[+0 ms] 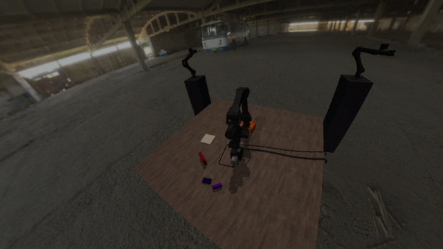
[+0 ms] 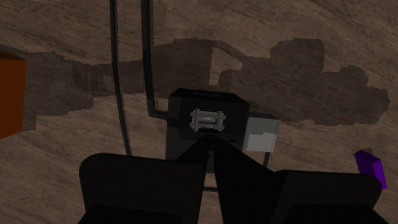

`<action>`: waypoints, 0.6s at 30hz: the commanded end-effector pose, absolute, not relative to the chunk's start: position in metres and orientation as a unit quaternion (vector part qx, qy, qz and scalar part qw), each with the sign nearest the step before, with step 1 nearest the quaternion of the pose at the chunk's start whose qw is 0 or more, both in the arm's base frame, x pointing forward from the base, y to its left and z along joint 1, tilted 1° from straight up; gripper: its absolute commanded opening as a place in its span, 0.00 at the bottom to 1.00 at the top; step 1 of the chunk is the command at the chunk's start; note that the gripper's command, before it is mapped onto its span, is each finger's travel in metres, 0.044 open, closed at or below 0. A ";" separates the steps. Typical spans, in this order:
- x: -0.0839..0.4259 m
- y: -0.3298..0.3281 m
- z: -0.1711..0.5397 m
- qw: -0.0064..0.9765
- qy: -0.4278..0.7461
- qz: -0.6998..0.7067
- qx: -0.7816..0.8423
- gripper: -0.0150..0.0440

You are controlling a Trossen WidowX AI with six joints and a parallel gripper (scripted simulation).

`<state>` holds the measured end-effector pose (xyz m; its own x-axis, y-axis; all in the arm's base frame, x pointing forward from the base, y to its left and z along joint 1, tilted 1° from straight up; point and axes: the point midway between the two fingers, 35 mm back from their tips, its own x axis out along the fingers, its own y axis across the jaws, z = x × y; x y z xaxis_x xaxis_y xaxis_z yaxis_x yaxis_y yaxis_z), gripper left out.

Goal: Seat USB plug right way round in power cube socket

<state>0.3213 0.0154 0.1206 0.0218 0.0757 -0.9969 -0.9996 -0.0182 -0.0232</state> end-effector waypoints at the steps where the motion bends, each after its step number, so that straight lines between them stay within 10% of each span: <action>1: 0.321 0.016 0.119 0.519 0.467 0.521 -0.491 0.25; 18: 0.322 0.017 0.117 0.522 0.464 0.524 -0.488 0.25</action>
<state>0.3214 0.0165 0.1185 0.0214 0.0887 -0.9958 -0.9995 -0.0192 -0.0232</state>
